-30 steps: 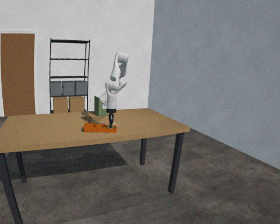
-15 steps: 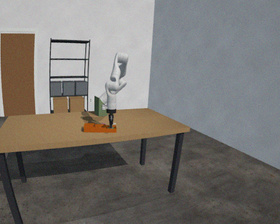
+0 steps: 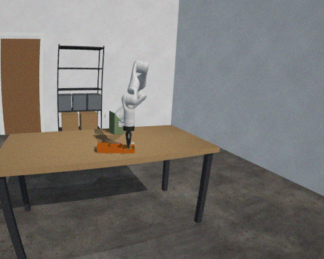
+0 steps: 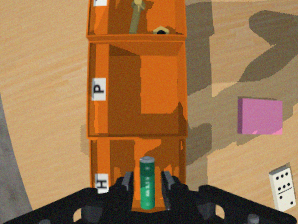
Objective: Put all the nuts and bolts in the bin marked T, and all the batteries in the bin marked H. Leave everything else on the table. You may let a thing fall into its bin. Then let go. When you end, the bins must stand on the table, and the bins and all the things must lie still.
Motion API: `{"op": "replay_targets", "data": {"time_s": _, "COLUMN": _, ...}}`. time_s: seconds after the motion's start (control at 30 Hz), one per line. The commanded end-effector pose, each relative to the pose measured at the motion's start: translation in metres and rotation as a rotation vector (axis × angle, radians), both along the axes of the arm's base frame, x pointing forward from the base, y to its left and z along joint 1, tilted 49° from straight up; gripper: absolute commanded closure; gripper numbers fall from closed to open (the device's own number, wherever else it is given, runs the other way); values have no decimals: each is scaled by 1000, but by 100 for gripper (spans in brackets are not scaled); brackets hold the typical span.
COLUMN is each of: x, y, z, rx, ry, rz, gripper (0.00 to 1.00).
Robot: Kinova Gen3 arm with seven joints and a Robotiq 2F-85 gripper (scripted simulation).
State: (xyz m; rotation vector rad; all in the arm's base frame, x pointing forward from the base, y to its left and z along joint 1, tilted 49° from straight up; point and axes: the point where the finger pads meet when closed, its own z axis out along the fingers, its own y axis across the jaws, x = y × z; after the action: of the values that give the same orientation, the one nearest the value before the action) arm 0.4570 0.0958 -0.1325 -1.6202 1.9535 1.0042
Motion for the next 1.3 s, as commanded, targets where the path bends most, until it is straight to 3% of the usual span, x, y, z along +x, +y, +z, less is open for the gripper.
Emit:
{"op": "replay_targets", "data": {"time_s": 0.0, "x": 1, "y": -3, "z": 2, "rx": -1, "ry": -2, "rz": -2, "gripper": 71}}
{"op": "replay_targets", "data": {"time_s": 0.73, "x": 4, "y": -21, "z": 18, "rx": -1, "ry": -2, "rz": -2, "gripper": 71}}
{"op": "replay_targets", "data": {"time_s": 0.9, "x": 8, "y": -39, "z": 34, "rx": -1, "ry": -2, "rz": -2, "gripper": 71}}
{"op": "replay_targets", "data": {"time_s": 1.2, "x": 8, "y": -39, "z": 34, "rx": -1, "ry": -2, "rz": -2, "gripper": 71}}
{"op": "replay_targets", "data": {"time_s": 1.23, "x": 8, "y": -42, "z": 36, "rx": -1, "ry": -2, "rz": -2, "gripper": 0}}
{"op": "replay_targets", "data": {"time_s": 1.27, "x": 8, "y": -42, "z": 36, "rx": -1, "ry": -2, "rz": -2, "gripper": 0}}
